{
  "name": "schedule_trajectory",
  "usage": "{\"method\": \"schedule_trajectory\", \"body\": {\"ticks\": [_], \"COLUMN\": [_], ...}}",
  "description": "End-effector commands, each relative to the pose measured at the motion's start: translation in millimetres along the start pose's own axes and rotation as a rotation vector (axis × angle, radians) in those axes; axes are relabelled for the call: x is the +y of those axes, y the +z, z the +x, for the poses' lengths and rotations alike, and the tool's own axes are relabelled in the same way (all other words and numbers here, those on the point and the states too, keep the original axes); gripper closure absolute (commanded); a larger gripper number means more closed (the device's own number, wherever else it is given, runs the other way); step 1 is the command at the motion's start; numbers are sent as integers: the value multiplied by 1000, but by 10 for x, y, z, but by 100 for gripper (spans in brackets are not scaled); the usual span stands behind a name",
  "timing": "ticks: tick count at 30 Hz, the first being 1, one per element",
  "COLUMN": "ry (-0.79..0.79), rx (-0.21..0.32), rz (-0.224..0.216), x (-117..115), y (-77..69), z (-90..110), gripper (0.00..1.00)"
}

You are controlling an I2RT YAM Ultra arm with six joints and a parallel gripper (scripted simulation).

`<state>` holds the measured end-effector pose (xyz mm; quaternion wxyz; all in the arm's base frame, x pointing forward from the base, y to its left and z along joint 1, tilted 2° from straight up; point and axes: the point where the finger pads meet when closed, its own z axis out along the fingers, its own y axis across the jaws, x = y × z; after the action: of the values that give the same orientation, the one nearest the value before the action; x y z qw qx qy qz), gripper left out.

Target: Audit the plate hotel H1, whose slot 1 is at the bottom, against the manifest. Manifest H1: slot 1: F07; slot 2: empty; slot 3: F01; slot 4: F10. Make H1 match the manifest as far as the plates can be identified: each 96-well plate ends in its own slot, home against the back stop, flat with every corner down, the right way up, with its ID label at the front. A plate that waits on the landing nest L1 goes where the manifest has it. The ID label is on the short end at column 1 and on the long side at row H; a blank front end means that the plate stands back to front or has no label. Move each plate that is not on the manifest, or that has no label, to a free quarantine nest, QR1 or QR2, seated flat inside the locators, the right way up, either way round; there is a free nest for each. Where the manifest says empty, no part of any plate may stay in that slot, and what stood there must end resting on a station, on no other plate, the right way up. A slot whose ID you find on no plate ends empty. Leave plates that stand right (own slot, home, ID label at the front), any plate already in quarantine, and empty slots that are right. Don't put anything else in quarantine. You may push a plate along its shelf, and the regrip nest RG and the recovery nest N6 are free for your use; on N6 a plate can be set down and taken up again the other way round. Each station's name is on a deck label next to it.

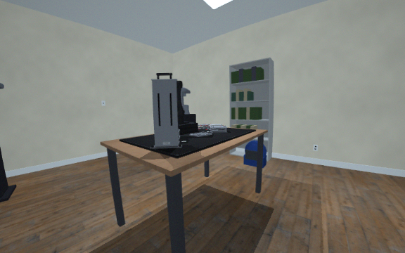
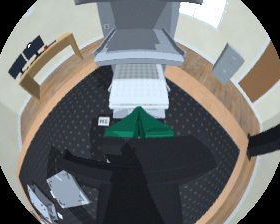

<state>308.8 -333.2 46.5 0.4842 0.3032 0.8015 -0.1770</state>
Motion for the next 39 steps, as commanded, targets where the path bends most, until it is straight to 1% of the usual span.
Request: {"method": "schedule_trajectory", "body": {"ticks": [1, 14, 39], "ry": [-1, -1, -1], "rx": [-20, -21, -21], "rz": [2, 2, 2], "x": [-6, -6, -6], "y": [12, 72, 72], "z": [-92, -128, -128], "gripper": [100, 100, 100]}}
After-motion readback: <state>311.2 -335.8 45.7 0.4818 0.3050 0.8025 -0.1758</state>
